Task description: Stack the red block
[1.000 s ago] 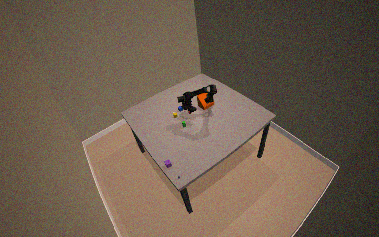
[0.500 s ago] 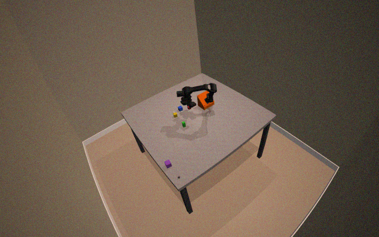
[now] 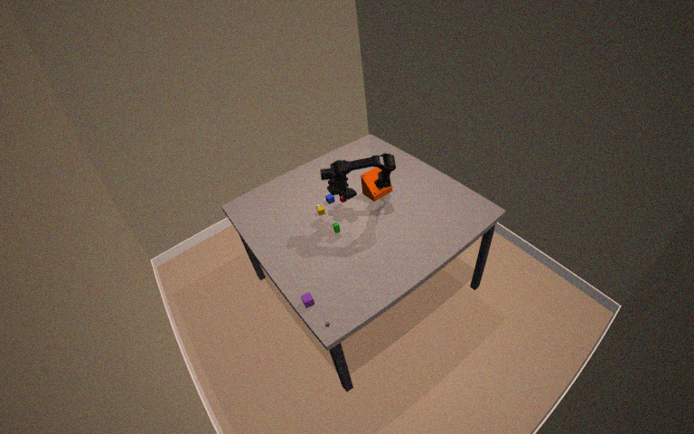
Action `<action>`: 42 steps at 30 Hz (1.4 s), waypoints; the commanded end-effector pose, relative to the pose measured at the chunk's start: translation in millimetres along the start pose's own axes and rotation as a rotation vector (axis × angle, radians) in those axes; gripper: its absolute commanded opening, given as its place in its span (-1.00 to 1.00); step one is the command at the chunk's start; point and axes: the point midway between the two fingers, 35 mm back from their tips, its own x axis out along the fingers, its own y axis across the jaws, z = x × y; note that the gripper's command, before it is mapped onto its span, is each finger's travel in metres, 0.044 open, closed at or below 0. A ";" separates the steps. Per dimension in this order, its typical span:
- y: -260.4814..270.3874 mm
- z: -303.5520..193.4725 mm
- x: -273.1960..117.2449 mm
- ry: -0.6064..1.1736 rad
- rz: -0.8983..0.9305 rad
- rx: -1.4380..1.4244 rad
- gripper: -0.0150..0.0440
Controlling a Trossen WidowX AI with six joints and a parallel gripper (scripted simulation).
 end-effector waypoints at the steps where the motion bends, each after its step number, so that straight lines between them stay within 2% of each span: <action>1: 6.6 16.0 2.0 0.009 0.007 0.007 -0.49; 24: 51.9 90.2 3.1 0.008 0.026 0.008 -0.49; 33: 58.2 103.4 5.4 0.009 0.032 0.011 -0.49; 42: 59.6 103.0 36.6 0.009 0.033 0.011 -0.49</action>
